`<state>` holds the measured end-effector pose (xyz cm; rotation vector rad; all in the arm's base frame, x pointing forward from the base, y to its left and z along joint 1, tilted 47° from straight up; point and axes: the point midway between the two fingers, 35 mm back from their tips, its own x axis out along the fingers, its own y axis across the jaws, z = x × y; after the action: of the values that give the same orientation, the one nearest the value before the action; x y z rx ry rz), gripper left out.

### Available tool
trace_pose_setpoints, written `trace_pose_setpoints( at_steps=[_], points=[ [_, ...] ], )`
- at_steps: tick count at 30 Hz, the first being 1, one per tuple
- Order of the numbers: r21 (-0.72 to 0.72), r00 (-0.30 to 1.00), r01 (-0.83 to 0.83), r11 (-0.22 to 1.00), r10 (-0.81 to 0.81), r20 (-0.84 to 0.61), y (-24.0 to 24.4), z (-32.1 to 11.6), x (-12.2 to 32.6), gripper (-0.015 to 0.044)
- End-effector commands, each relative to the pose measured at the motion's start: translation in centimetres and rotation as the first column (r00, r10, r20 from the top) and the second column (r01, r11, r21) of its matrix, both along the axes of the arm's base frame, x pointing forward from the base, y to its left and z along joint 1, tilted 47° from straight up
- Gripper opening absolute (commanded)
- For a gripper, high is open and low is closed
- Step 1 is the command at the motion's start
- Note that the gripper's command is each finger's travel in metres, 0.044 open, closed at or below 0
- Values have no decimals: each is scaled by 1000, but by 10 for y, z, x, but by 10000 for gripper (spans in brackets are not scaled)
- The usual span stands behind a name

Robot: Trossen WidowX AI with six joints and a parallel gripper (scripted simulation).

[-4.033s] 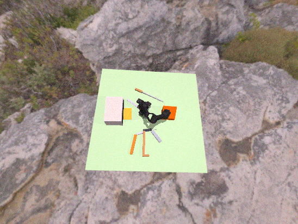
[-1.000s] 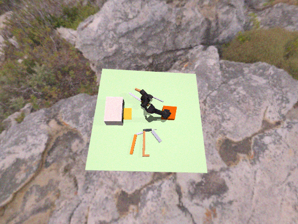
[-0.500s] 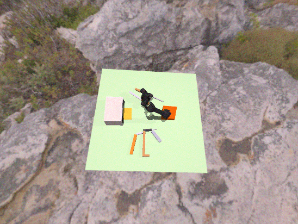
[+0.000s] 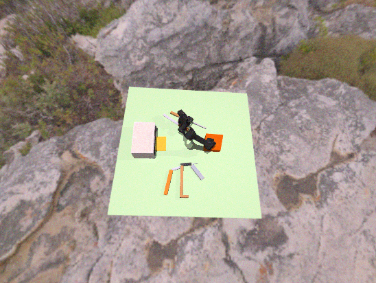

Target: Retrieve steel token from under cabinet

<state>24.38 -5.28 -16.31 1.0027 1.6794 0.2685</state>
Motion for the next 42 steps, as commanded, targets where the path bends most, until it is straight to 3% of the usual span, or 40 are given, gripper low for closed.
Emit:
trace_pose_setpoints(
  at_steps=[1,42],
  points=[
    [-7,1000,1,1000,-1,1,-5,-3,1,0],
    [-15,970,-167,986,167,177,-10,-8,1,0]
  ],
)
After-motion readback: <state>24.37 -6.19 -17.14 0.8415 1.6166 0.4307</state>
